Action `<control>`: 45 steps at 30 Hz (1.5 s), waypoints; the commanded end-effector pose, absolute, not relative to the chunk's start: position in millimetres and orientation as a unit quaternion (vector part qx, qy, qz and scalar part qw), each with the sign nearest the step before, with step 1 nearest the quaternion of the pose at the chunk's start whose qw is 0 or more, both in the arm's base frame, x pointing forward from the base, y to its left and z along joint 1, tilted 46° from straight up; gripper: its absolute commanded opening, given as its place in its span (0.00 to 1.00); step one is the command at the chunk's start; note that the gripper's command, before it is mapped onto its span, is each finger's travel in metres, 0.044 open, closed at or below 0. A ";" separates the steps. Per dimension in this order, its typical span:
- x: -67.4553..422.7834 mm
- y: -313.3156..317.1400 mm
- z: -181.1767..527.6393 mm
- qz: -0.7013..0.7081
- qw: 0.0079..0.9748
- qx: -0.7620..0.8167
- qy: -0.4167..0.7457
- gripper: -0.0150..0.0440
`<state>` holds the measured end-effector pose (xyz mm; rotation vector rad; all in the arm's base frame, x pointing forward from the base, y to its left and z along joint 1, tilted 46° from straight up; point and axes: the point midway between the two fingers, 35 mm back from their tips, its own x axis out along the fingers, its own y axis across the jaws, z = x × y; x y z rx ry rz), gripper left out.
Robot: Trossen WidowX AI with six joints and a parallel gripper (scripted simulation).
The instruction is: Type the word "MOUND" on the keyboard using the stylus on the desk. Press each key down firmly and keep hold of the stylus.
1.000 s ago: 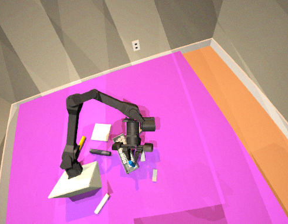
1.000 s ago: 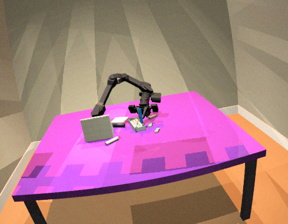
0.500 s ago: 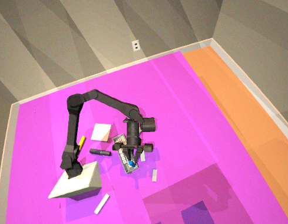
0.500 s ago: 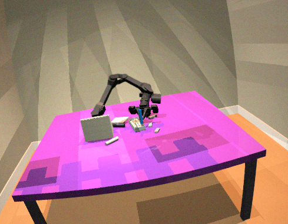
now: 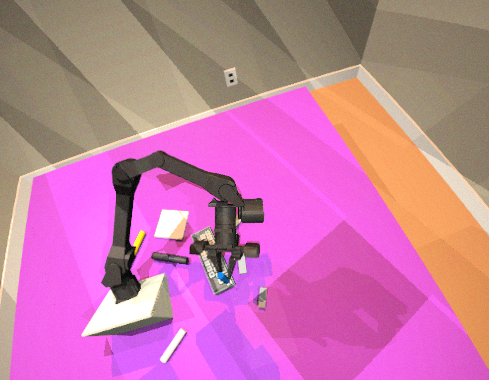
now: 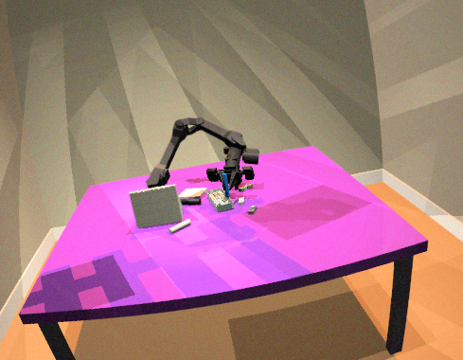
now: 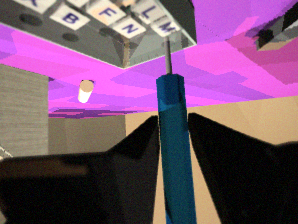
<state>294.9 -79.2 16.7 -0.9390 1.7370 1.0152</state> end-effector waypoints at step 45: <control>289.1 -29.0 75.1 0.409 0.446 -0.379 0.700 0.39</control>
